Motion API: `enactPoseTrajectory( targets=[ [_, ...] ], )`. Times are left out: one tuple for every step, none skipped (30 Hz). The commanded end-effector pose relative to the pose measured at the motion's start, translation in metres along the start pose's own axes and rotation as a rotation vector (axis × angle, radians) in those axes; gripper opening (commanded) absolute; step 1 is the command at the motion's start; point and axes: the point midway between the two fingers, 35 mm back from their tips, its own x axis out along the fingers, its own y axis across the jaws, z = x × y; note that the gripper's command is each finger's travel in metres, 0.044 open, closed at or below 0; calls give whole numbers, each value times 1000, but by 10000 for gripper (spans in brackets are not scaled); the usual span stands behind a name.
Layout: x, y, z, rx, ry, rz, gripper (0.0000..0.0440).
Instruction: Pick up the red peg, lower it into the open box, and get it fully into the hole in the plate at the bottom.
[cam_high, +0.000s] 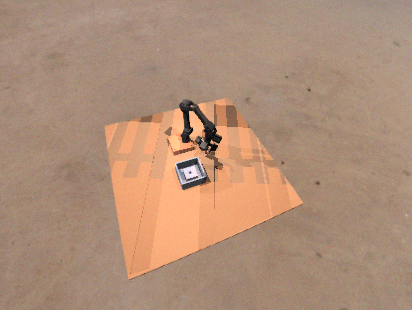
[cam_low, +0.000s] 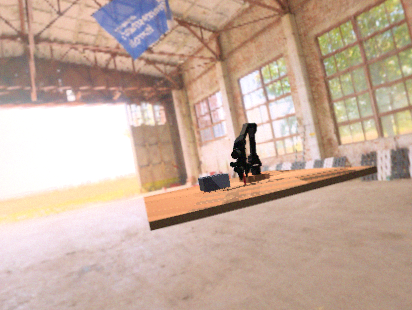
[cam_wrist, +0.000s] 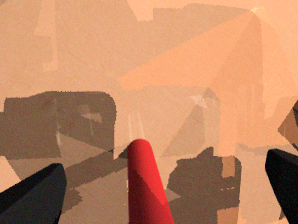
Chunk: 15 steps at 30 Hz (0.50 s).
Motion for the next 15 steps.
enactPoseTrajectory(
  targets=[
    [18,1,-1,-21,-18,3,425],
    [21,2,-1,-28,-20,4,418],
    [24,3,-1,-35,-20,3,403],
    [27,3,-2,-41,-19,0,380],
    [30,2,-2,-45,-17,-4,354],
    [33,2,-2,-49,-15,-9,328],
    [36,1,-2,-52,-13,-15,301],
    [38,1,-3,-53,-11,-21,275],
    [40,1,-3,-54,-10,-27,249],
    [41,1,-2,-54,-9,-32,223],
    [42,1,-2,-54,-7,-38,196],
    [43,2,-2,-53,-6,-45,170],
    [44,2,-2,-52,-5,-52,144],
    [44,2,-2,-51,-4,-59,120],
    [45,2,-2,-51,-4,-67,94]
  ],
)
